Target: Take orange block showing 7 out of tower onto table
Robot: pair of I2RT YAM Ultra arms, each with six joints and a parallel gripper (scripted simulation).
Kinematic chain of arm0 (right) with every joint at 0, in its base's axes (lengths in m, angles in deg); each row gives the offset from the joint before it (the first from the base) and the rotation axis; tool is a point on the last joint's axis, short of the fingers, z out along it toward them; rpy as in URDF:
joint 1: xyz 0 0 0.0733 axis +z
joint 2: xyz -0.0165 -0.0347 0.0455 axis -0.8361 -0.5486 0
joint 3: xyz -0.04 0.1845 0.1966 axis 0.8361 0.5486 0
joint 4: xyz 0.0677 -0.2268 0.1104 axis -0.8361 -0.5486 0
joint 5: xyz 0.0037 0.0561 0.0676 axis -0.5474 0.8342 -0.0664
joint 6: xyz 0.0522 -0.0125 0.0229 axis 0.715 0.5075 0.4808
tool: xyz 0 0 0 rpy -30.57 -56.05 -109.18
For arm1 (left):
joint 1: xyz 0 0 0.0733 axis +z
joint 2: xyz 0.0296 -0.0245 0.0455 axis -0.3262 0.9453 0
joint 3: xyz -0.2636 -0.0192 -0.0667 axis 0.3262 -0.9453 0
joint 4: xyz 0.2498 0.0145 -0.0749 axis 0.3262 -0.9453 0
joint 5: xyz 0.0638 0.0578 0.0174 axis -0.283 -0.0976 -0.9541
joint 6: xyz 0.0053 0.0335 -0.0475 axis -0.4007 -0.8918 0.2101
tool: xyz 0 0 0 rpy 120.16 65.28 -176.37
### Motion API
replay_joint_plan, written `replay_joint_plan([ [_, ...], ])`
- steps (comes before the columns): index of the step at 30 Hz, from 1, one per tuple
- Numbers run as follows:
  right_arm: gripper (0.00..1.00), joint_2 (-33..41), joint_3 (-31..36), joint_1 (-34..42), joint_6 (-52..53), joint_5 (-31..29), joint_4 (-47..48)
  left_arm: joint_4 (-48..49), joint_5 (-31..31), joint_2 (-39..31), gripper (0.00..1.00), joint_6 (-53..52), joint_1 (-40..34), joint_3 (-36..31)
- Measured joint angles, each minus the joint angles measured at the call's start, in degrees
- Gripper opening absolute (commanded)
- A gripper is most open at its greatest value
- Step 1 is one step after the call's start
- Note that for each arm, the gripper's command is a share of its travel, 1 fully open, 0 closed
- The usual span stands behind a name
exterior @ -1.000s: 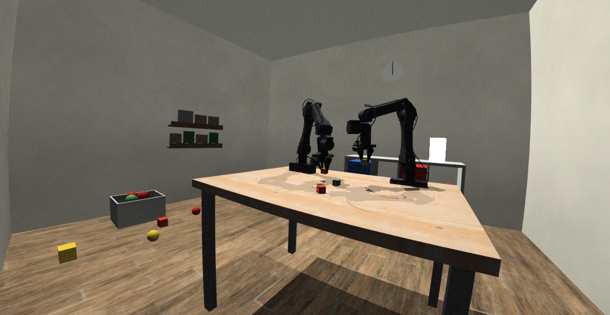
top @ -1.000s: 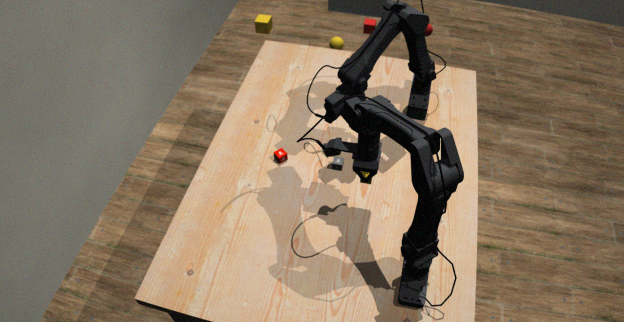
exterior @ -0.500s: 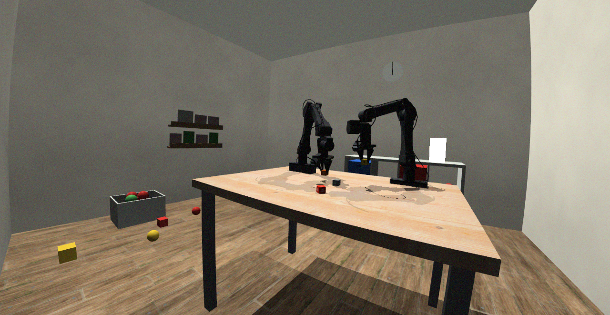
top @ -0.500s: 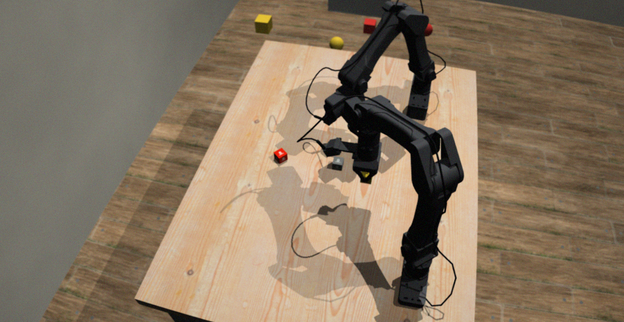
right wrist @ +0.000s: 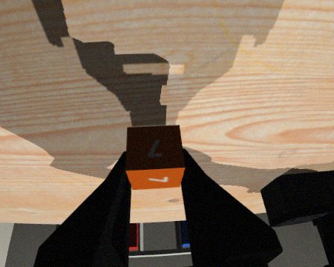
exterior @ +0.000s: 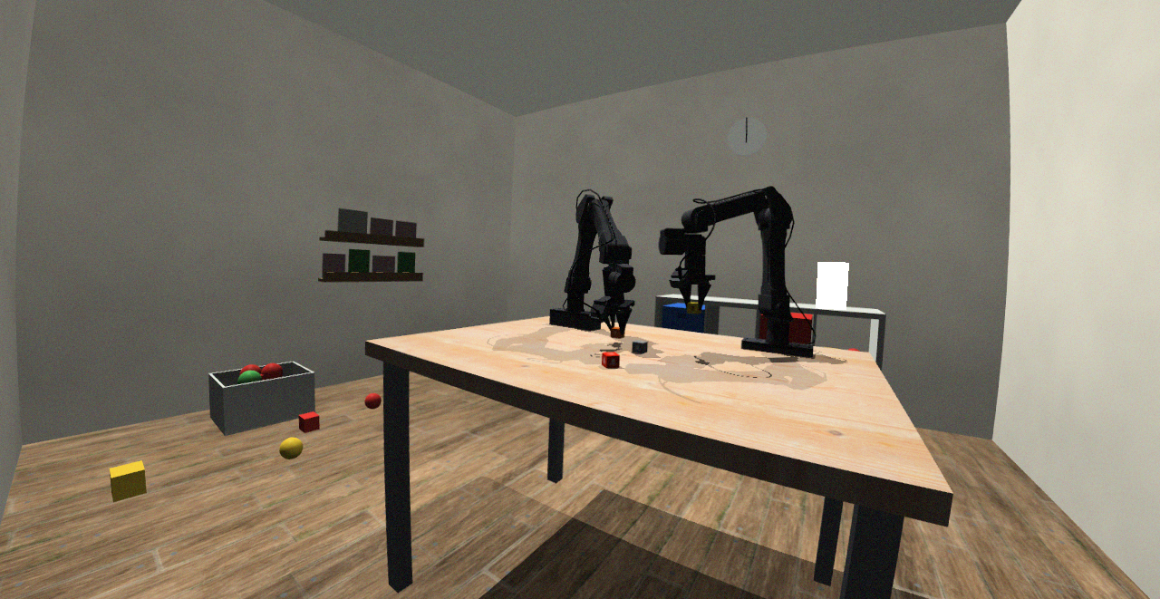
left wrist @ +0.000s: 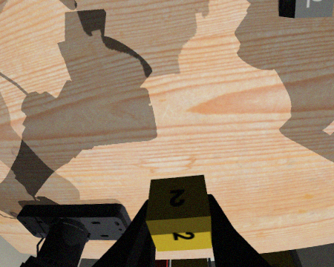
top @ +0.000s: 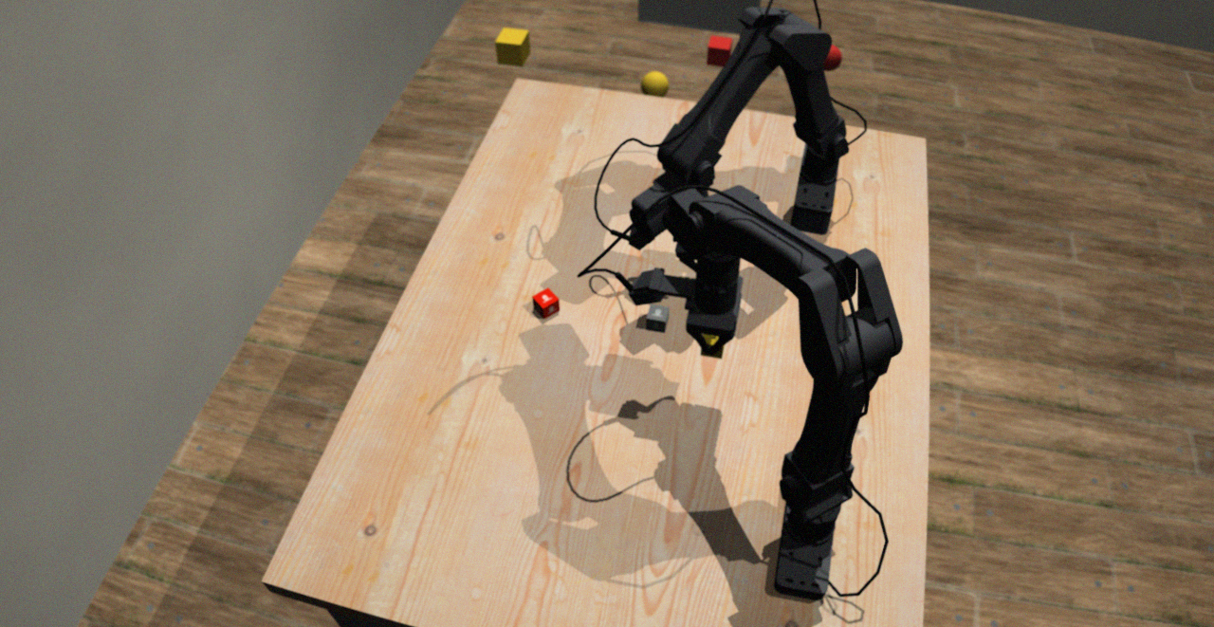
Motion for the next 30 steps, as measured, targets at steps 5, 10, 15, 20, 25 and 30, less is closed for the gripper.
replay_joint_plan([
  [5, 0.27, 0.0, 0.2, 0.0, 0.0, 0.0, 0.7, 0.0, 0.0, 0.0, 0.27, 0.0, 0.0, 0.0],
  [10, 0.27, 0.0, 0.9, 0.0, 0.0, 0.0, 1.1, 0.0, 0.0, 0.0, 0.27, 0.0, 0.0, 0.0],
  [15, 0.27, -0.6, 1.0, 0.0, 0.0, 0.0, 1.6, 0.0, 0.0, 0.0, 0.27, 0.0, 0.0, 0.0],
  [20, 0.27, -0.9, 1.2, 0.0, 0.0, 0.0, 2.0, 0.0, 0.0, 0.0, 0.27, 0.0, 0.0, 0.0],
  [25, 0.27, -1.1, 1.4, 0.0, 0.0, 0.0, 2.5, 0.0, 0.0, 0.0, 0.27, 0.0, 0.0, 0.0],
  [30, 0.27, -1.4, 1.6, 0.0, 0.0, 0.0, 2.9, 0.0, 0.0, 0.0, 0.27, 0.0, 0.0, 0.0],
])
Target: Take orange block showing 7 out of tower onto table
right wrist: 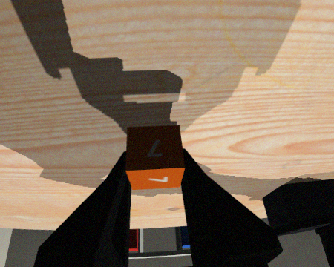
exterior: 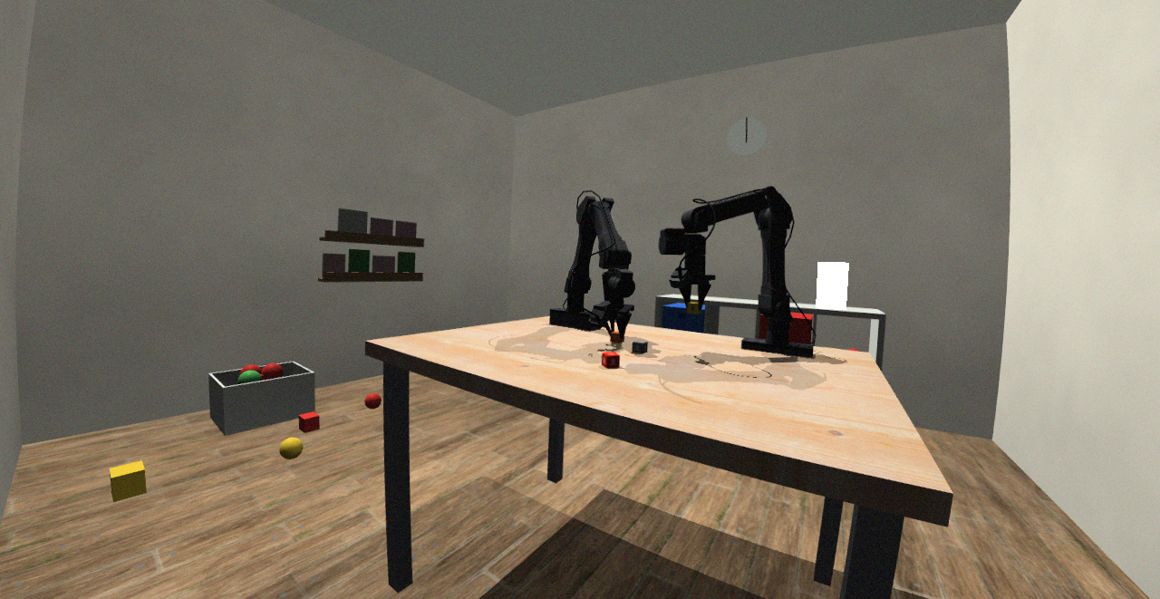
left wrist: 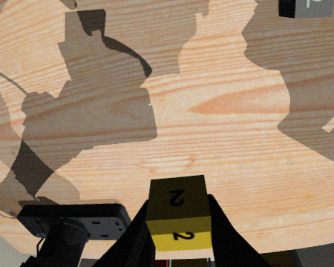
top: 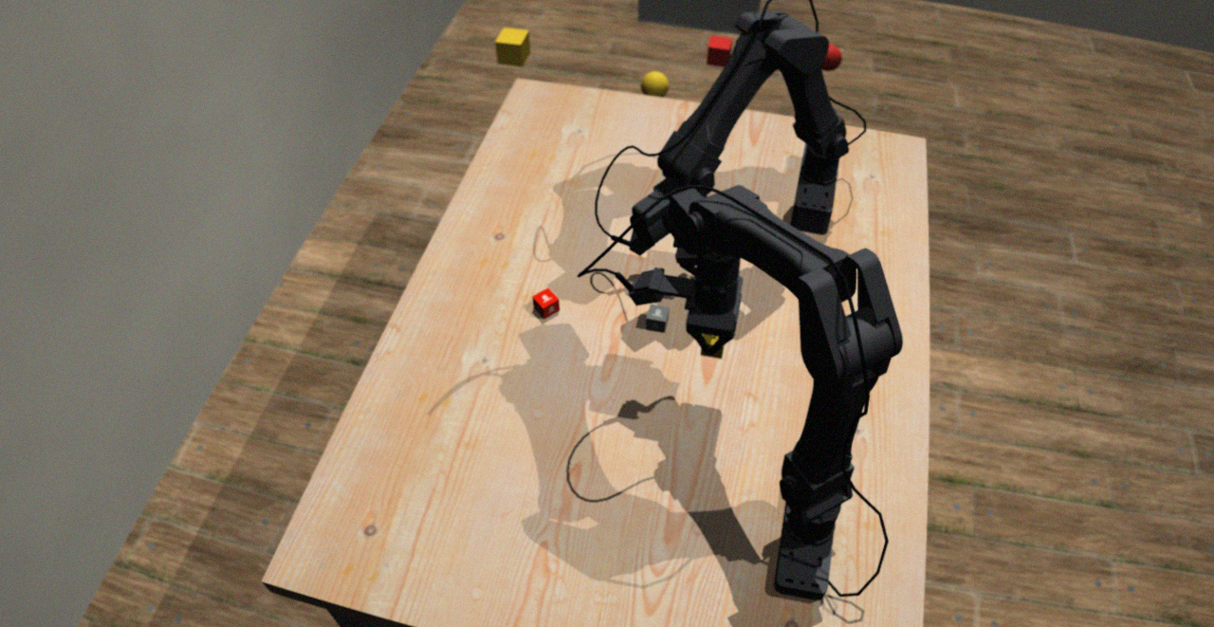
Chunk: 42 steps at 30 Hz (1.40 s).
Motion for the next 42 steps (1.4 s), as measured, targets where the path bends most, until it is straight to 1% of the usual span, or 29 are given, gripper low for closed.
replay_joint_plan([
  [10, 0.27, -0.2, 0.1, 0.0, 0.0, 0.0, 0.3, 0.0, 0.0, 0.0, 0.27, 0.0, 0.0, 0.0],
  [11, 0.38, -0.2, 0.1, 0.0, 0.0, 0.0, 0.2, 0.0, 0.0, 0.0, 0.27, 0.0, 0.0, 0.0],
  [12, 0.43, -0.2, 0.1, 0.0, 0.0, 0.0, 0.2, 0.0, 0.0, 0.0, 0.27, 0.0, 0.0, 0.0],
  [13, 0.54, -0.2, 0.1, 0.0, 0.0, 0.0, 0.2, 0.0, 0.0, 0.0, 0.27, 0.0, 0.0, 0.0],
  [21, 0.56, -0.2, 0.2, -0.4, -0.2, 0.0, 0.0, 0.0, 0.0, 0.0, 0.27, 0.0, 0.0, 0.0],
  [27, 0.56, 1.4, 0.1, -1.4, -0.7, -0.4, -0.6, 0.0, 0.0, 0.0, 0.27, 0.0, 0.0, 0.0],
  [33, 0.56, 2.4, -1.8, -1.7, -1.0, -0.5, -2.6, 0.0, 0.0, 0.0, 0.27, 0.0, 0.0, 0.0],
  [37, 1.0, 2.6, -2.5, -1.7, -1.2, -0.5, -3.8, 0.0, 0.0, 0.0, 0.27, 0.0, 0.0, 0.0],
  [42, 1.0, 3.4, -5.9, -2.3, -1.7, -0.7, -8.0, 0.0, 0.0, 0.0, 0.27, 0.0, 0.0, 0.0],
])
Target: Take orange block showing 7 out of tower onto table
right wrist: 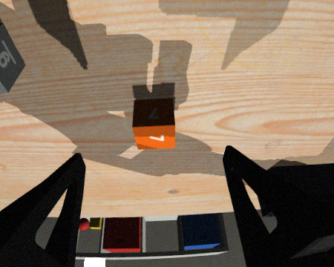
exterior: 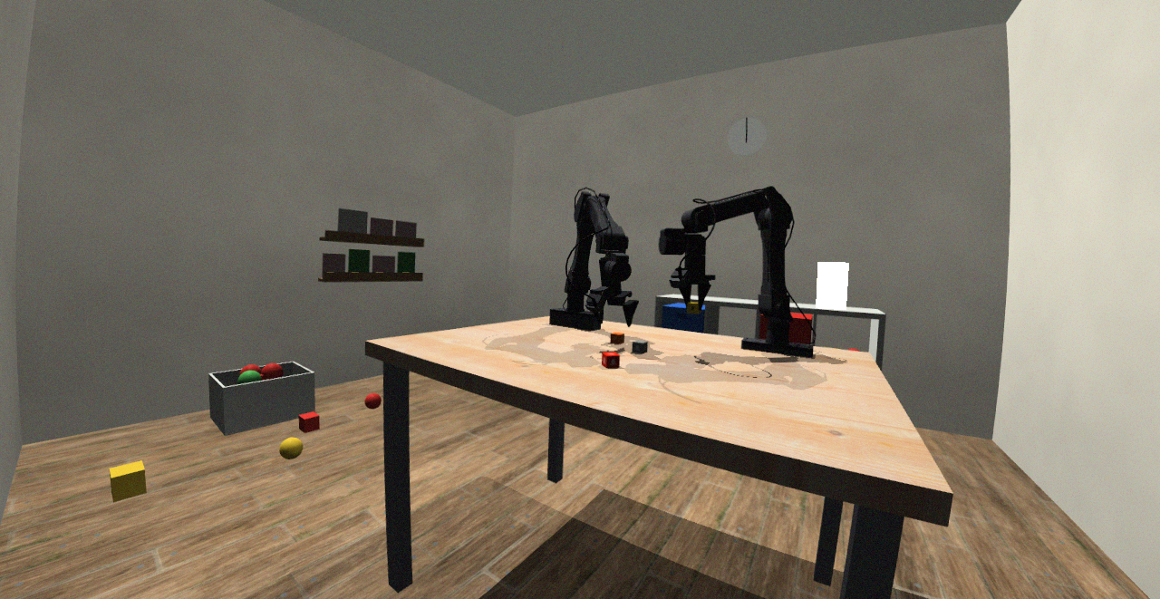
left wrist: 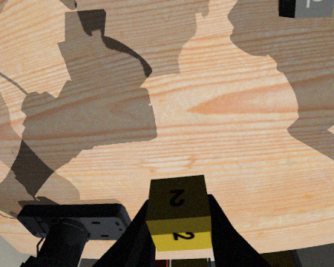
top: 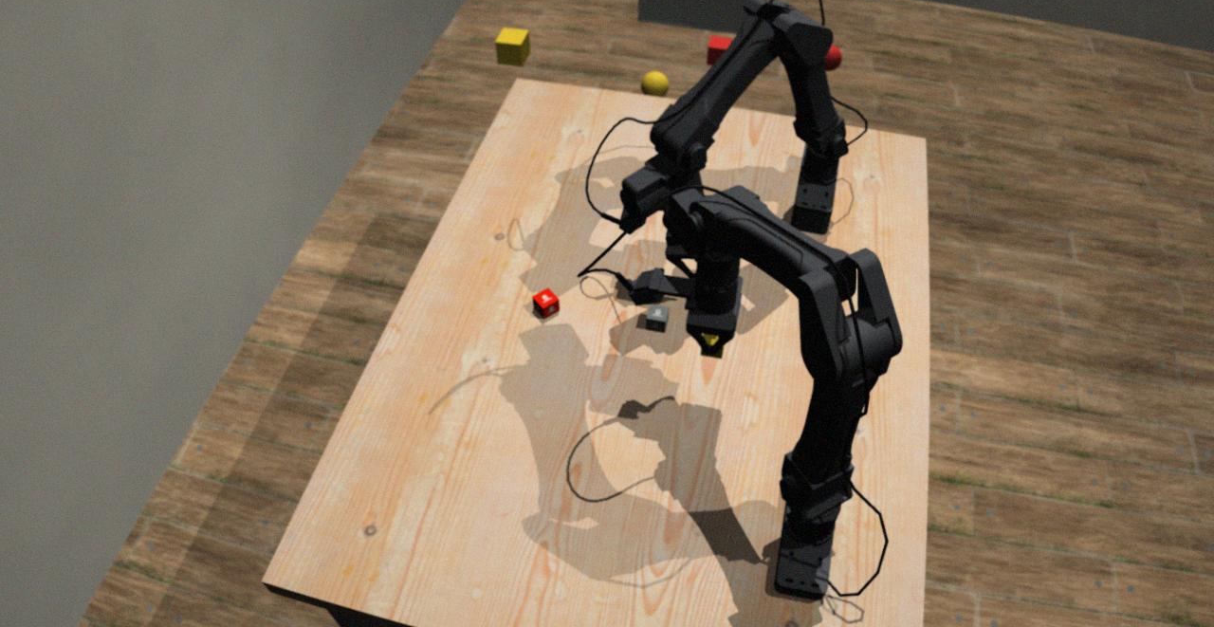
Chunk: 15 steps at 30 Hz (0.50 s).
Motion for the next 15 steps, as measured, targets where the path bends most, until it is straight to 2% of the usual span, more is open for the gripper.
replay_joint_plan([
  [4, 1.0, 1.0, -3.4, -0.3, -0.2, 0.0, -2.9, 0.0, 0.0, 0.0, 0.27, 0.0, 0.0, 0.0],
  [15, 1.0, 0.5, -3.5, 0.0, -1.1, 0.1, -4.5, 0.0, 0.0, 0.0, 0.27, 0.0, 0.0, 0.0],
])
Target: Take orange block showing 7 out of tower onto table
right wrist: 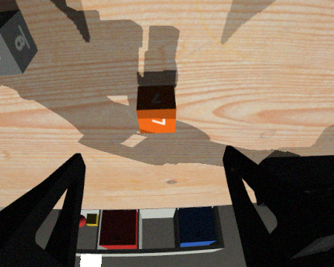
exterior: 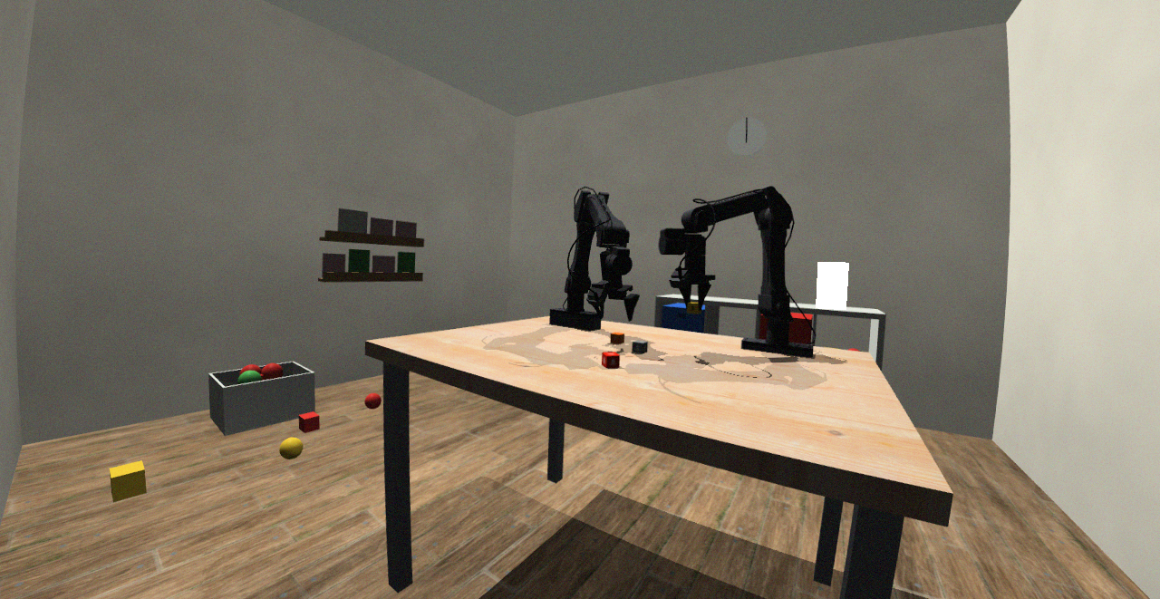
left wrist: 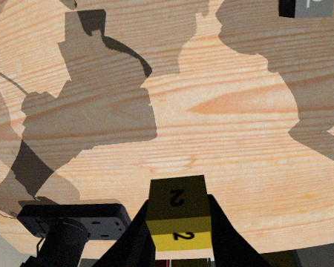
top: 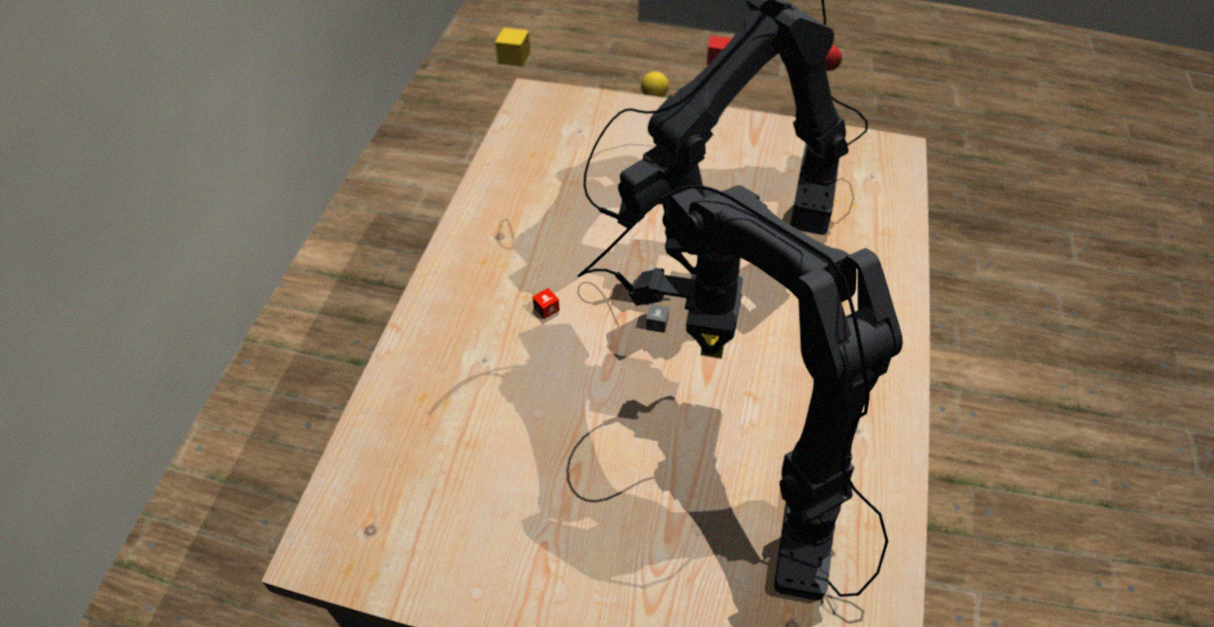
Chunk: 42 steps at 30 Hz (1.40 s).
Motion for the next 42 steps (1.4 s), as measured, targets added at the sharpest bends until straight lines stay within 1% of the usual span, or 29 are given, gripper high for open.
replay_joint_plan([
  [3, 1.0, 1.4, 1.2, 0.6, -2.1, 0.0, 2.1, 0.0, 0.0, 0.0, 0.27, 0.0, 0.0, 0.0],
  [5, 1.0, 4.1, 3.0, 1.4, -3.9, -0.1, 4.0, 0.0, 0.0, 0.0, 0.27, 0.0, 0.0, 0.0],
  [9, 1.0, 12.5, 7.3, 3.5, -7.4, -0.1, 7.0, 0.0, 0.0, 0.0, 0.27, 0.0, 0.0, 0.0],
  [12, 1.0, 16.7, 8.8, 4.2, -9.6, -0.2, 9.4, 0.0, 0.0, 0.0, 0.27, 0.0, 0.0, 0.0],
  [18, 1.0, 28.7, 17.1, 7.0, -15.4, -0.4, 15.7, 0.0, 0.0, 0.0, 0.27, 0.0, 0.0, 0.0],
  [25, 1.0, 42.3, 25.1, 9.9, -22.1, -0.6, 23.3, 0.0, 0.0, 0.0, 0.27, 0.0, 0.0, 0.0],
  [29, 1.0, 47.2, 28.1, 10.9, -25.3, -0.7, 27.0, 0.1, 0.0, 0.0, 0.27, 0.0, 0.0, 0.0],
  [32, 1.0, 52.6, 32.0, 12.2, -28.3, -0.8, 30.4, 0.3, 0.0, 0.4, 0.27, 0.0, 0.0, 0.5],
  [35, 1.0, 58.9, 35.8, 13.6, -31.2, -0.9, 33.3, 0.8, 0.0, 2.8, 0.27, 0.0, 0.0, 2.7],
  [37, 1.0, 62.9, 37.9, 14.4, -33.1, -0.9, 35.5, 1.3, 0.0, 5.6, 0.27, 0.0, 0.0, 5.0],
  [42, 1.0, 72.5, 43.9, 16.5, -38.2, -1.0, 41.2, 2.2, 0.0, 15.5, 0.27, 0.0, 0.0, 13.4],
])
